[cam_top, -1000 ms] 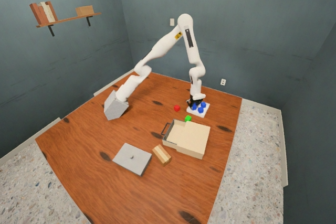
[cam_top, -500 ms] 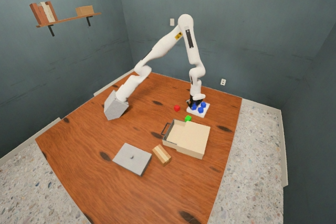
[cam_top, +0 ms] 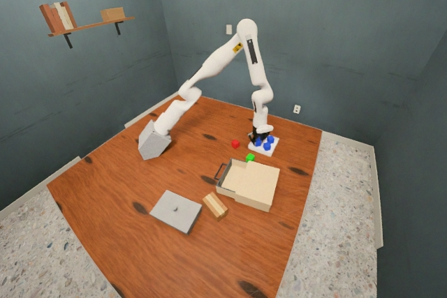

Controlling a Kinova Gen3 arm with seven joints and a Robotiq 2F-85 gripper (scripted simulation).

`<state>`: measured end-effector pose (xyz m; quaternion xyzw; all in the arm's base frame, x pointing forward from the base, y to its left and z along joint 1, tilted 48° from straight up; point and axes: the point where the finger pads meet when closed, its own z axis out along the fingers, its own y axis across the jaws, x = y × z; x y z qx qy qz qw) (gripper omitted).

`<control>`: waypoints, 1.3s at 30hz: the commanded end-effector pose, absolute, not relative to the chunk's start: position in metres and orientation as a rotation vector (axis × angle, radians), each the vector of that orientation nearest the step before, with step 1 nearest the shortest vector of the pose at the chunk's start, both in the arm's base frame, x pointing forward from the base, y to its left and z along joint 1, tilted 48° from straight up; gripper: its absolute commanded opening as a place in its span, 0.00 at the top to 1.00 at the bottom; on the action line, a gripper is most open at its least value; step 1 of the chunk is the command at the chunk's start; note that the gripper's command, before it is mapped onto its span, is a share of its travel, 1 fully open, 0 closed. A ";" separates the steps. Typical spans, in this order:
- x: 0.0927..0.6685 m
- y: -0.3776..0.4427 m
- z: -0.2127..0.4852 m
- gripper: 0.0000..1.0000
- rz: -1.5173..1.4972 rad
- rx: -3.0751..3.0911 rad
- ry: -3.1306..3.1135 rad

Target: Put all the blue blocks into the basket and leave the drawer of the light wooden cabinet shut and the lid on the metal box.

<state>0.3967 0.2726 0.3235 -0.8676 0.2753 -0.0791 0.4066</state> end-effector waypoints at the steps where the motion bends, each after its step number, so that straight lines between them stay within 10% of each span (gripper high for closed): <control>1: 0.397 0.271 0.321 0.90 -0.200 -2.190 0.701; 25: 0.397 0.271 0.321 0.90 -0.200 -2.190 0.701; 26: 0.397 0.271 0.321 0.40 -0.200 -2.190 0.701; 39: 0.397 0.271 0.321 0.40 -0.200 -2.190 0.701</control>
